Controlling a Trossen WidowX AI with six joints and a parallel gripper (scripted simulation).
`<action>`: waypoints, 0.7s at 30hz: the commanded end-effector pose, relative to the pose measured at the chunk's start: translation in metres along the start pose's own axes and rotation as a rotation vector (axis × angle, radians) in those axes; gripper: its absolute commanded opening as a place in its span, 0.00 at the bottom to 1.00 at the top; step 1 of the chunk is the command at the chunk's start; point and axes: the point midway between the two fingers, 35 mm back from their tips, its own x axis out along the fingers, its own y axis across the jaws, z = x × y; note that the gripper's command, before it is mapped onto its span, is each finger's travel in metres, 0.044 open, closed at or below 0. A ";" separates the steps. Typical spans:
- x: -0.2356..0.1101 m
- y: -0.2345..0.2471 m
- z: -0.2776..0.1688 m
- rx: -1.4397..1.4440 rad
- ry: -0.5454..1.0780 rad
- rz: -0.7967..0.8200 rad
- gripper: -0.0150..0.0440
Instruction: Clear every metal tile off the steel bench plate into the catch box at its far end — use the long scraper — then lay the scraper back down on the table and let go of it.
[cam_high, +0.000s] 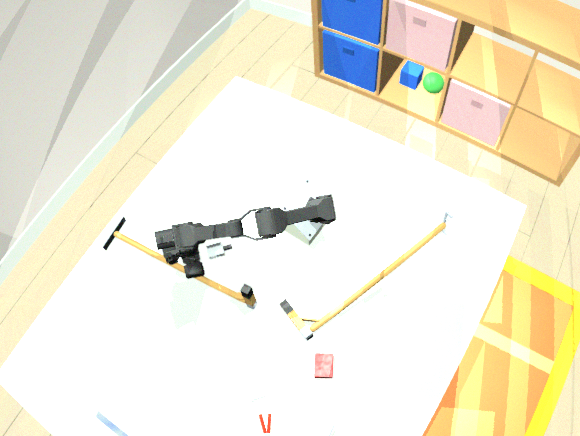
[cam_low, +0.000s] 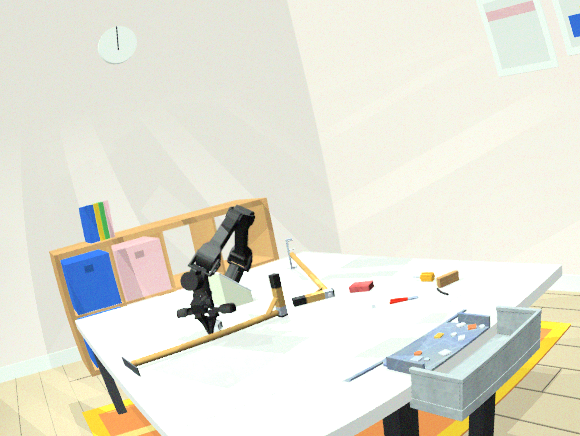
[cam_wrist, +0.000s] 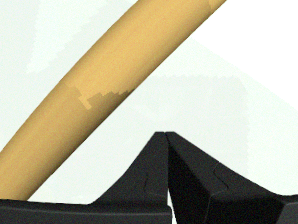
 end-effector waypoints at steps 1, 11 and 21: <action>-0.002 0.005 0.007 -0.001 -0.010 0.006 0.25; -0.001 0.011 0.015 -0.001 -0.011 0.006 0.25; 0.000 0.018 0.023 -0.001 -0.011 0.007 0.25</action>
